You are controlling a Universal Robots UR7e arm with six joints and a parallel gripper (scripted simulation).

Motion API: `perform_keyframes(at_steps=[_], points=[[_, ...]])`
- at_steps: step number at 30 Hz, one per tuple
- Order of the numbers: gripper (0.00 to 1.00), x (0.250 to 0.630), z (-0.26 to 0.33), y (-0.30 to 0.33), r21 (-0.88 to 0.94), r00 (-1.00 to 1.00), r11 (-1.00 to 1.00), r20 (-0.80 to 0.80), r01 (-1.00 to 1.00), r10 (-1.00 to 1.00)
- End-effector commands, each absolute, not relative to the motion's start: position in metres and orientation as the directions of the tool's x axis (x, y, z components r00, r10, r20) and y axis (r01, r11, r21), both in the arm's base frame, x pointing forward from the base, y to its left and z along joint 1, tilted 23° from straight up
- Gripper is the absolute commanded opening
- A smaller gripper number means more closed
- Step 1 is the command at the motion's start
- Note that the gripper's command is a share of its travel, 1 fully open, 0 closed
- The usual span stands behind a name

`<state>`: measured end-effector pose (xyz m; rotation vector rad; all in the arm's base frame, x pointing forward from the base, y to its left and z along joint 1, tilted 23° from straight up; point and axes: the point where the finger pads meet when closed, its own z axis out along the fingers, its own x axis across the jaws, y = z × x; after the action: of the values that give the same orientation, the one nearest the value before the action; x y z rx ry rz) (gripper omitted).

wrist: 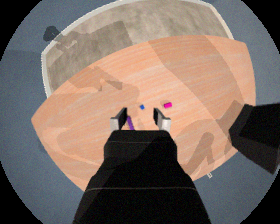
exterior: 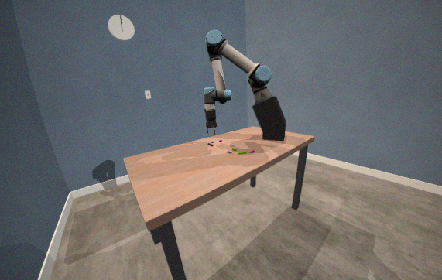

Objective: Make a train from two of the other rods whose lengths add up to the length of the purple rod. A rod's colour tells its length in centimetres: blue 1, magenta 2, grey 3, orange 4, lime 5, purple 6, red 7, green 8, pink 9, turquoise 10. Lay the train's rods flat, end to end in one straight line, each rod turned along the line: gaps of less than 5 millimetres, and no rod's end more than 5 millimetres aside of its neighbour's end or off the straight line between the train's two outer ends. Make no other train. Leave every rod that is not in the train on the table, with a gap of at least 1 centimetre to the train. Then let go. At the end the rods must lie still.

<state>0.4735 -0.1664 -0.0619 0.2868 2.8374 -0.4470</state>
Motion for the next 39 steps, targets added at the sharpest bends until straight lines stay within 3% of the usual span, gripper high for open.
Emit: perform_keyframes(at_steps=[1,19,36,37,39], points=[[1.0,0.4704,-0.0612,-0.1662,-0.312,-0.972,0.947,-0.234,0.069,-0.006],[1.0,0.4674,-0.0613,-0.163,-0.365,-0.953,0.908,-0.137,-0.205,-0.27],[1.0,0.4672,-0.0613,-0.162,-0.372,-0.941,0.893,-0.118,-0.255,-0.318],[0.54,0.4673,-0.0613,-0.162,-0.372,-0.941,0.893,-0.118,-0.255,-0.318],[0.54,0.4674,-0.0612,-0.1621,-0.372,-0.941,0.893,-0.118,-0.255,-0.318]])
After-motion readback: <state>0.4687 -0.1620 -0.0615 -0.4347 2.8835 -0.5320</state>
